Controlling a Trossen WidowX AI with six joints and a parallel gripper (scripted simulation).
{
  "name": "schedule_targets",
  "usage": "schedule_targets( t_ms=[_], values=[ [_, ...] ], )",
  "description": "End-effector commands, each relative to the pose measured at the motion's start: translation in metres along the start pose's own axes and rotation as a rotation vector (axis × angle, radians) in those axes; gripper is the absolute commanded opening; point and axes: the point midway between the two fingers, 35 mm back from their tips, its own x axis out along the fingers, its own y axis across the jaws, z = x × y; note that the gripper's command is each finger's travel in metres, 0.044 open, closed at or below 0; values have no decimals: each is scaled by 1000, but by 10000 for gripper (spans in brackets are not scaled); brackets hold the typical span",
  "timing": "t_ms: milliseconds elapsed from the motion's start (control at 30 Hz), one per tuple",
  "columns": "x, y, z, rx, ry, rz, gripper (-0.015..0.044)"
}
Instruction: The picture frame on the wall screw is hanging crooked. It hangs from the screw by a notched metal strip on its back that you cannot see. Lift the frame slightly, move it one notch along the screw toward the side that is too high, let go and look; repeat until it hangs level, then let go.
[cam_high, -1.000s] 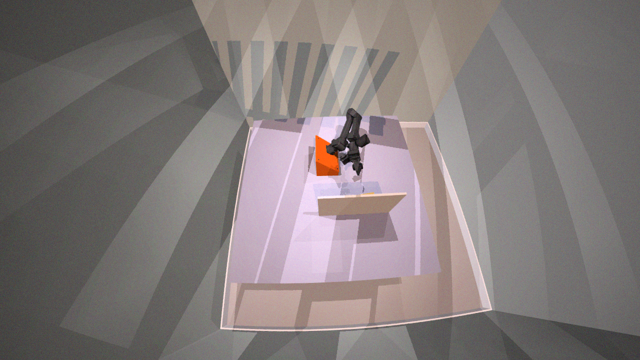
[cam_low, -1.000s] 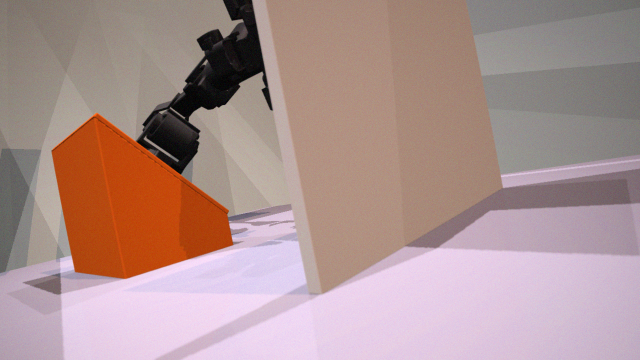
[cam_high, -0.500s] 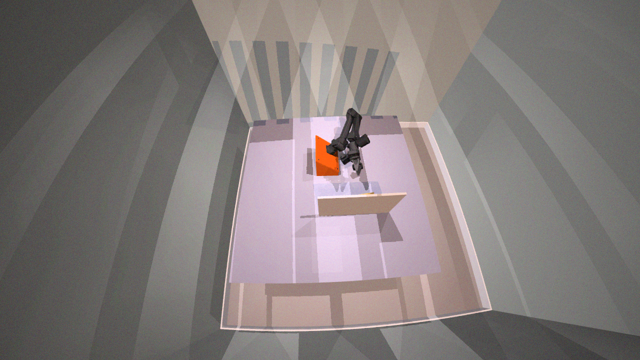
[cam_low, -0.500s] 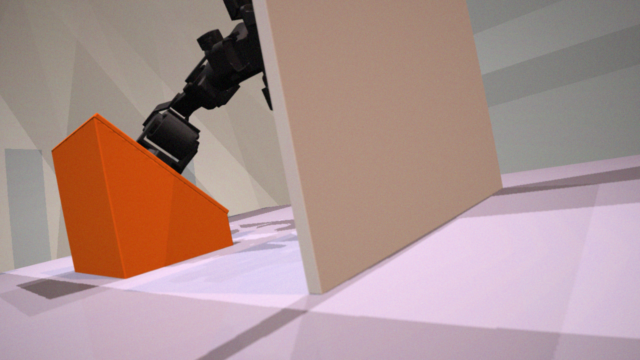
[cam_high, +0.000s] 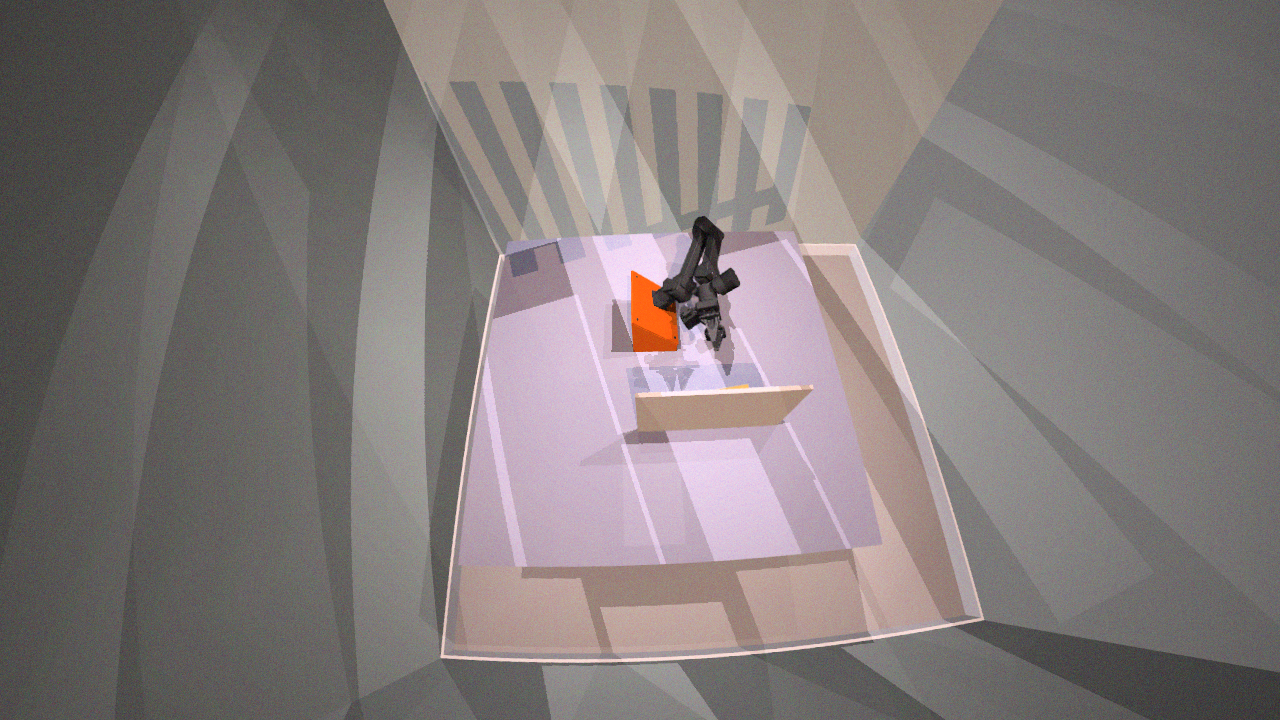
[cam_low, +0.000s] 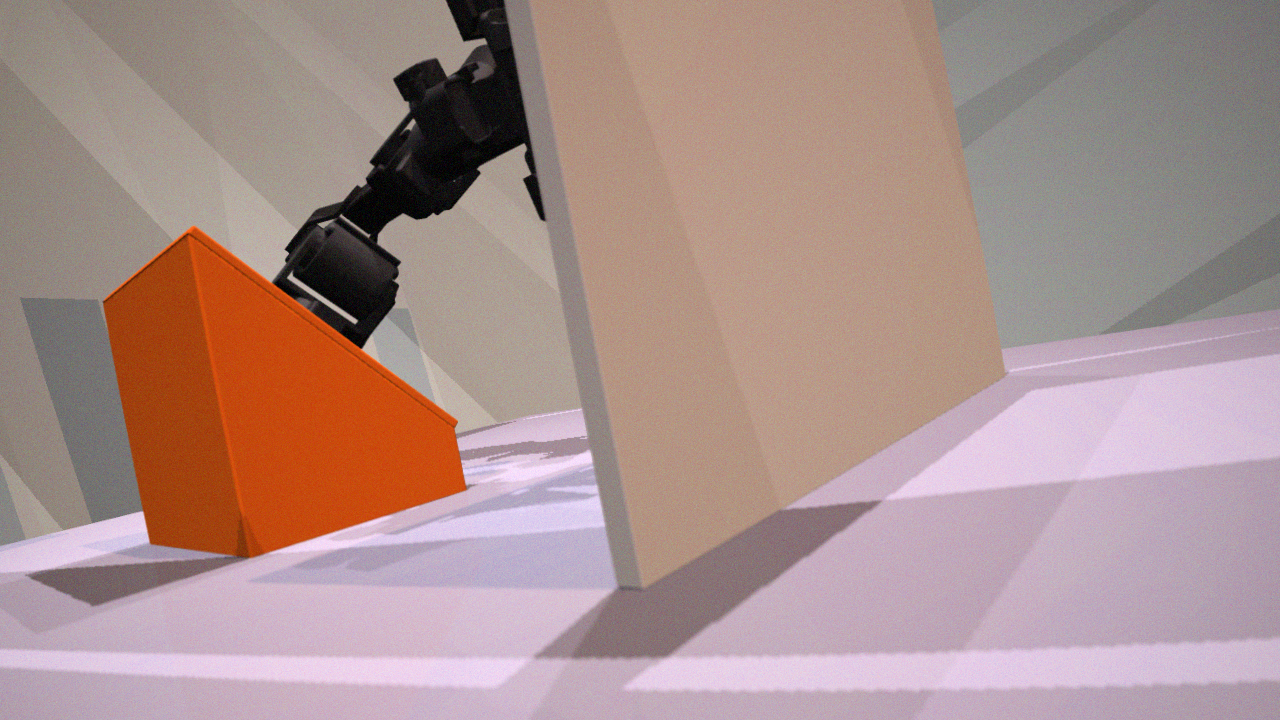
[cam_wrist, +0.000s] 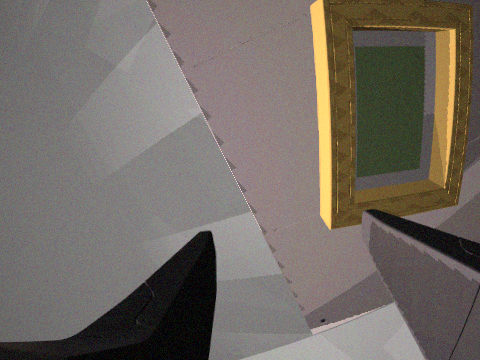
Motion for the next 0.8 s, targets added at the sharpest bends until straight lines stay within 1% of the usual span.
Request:
schedule_targets(
  t_ms=[0,533,767],
  values=[
    [0,0,0,5,2,-3,260],
    [0,-1,0,0,0,0,260],
    [9,-42,11,7,4,-1,260]
  ],
)
